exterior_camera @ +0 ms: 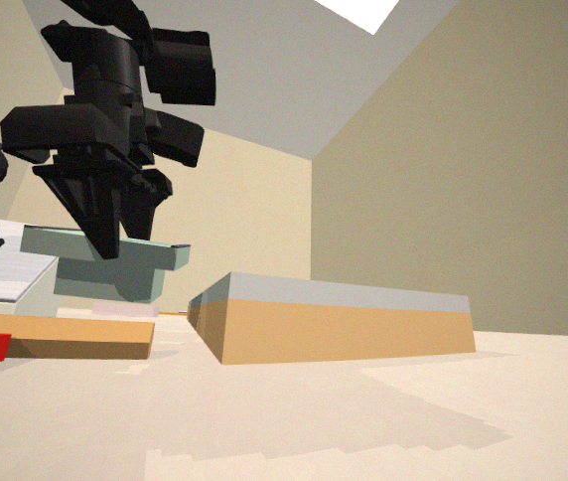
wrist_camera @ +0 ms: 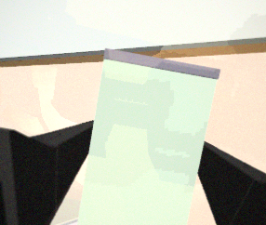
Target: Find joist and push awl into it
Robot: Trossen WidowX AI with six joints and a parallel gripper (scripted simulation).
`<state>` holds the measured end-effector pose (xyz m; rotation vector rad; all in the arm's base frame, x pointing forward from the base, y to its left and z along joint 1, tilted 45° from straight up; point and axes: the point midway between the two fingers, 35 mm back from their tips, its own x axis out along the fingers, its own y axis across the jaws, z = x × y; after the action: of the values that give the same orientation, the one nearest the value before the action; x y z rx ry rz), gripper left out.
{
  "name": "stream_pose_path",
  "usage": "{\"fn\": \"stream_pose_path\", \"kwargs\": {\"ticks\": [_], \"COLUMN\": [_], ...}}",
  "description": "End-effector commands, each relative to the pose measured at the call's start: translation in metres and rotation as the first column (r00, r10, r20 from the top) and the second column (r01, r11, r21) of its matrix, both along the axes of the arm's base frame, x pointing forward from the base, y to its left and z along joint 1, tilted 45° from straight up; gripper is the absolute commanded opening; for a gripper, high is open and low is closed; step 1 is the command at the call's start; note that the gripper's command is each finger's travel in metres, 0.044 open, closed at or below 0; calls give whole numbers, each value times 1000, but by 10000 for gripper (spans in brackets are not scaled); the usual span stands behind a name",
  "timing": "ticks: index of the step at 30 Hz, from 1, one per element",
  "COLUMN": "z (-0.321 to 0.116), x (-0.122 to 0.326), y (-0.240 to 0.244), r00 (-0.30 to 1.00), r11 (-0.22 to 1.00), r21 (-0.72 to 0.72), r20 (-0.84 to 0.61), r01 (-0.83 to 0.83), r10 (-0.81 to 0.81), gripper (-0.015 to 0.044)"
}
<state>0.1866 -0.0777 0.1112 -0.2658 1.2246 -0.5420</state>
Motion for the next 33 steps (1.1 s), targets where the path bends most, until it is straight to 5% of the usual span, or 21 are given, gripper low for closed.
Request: {"fn": "stream_pose_path", "kwargs": {"ticks": [1, 33], "z": [1, 1], "x": [1, -1], "y": [1, -3], "r00": [1000, 999], "r11": [1000, 985], "r21": [25, 174], "r20": [8, 32], "r01": [-7, -23], "r10": [7, 18], "gripper": [0, 0]}}
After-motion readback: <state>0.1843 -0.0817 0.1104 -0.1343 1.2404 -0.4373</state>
